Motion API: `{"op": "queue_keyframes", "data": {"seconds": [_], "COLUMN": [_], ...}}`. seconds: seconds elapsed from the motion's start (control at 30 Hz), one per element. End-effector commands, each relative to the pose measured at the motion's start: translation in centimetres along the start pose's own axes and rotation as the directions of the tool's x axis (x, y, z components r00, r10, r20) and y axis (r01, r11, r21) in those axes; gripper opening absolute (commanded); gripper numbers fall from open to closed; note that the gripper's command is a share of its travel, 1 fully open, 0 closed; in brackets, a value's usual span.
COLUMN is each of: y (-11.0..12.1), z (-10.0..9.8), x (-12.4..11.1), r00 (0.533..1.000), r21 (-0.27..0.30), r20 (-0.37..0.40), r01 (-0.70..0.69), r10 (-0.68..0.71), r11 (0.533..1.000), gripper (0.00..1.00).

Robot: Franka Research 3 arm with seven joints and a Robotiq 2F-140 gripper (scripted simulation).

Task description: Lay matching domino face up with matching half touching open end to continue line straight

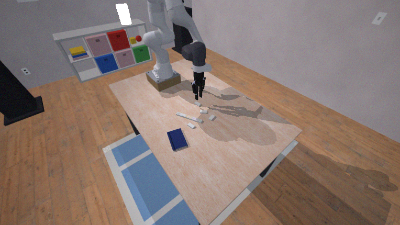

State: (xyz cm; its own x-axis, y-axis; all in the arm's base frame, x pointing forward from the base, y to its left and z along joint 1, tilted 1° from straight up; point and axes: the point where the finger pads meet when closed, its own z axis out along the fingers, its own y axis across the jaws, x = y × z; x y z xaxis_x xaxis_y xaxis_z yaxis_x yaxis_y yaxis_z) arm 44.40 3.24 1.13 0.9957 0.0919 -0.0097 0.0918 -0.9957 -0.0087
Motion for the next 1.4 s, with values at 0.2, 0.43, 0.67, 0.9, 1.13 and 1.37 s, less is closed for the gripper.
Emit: {"op": "queue_keyframes", "data": {"seconds": [0.2,0.43,0.67,0.9,1.13,1.37], "y": [0.0,0.0,0.1,0.1,0.1,0.1], "z": [1.9,3.0,4.2,4.8,5.2,5.2], "x": [0.4,0.4,0.4,0.4,0.4,0.4], "r00": [1.0,1.0,1.0,1.0,1.0,1.0], "r21": [0.002,0.002,0.002,0.002,0.002,0.002], "r20": [-0.011,-0.011,-0.011,-0.011,-0.011,-0.011], "r01": [0.023,0.023,0.023,0.023,0.023,0.023], "r10": [-0.023,-0.023,-0.023,-0.023,-0.023,-0.023], "r11": [1.0,1.0,1.0,1.0,1.0,1.0], "gripper": [0.33,0.33,0.33,0.33,0.33,0.33]}}
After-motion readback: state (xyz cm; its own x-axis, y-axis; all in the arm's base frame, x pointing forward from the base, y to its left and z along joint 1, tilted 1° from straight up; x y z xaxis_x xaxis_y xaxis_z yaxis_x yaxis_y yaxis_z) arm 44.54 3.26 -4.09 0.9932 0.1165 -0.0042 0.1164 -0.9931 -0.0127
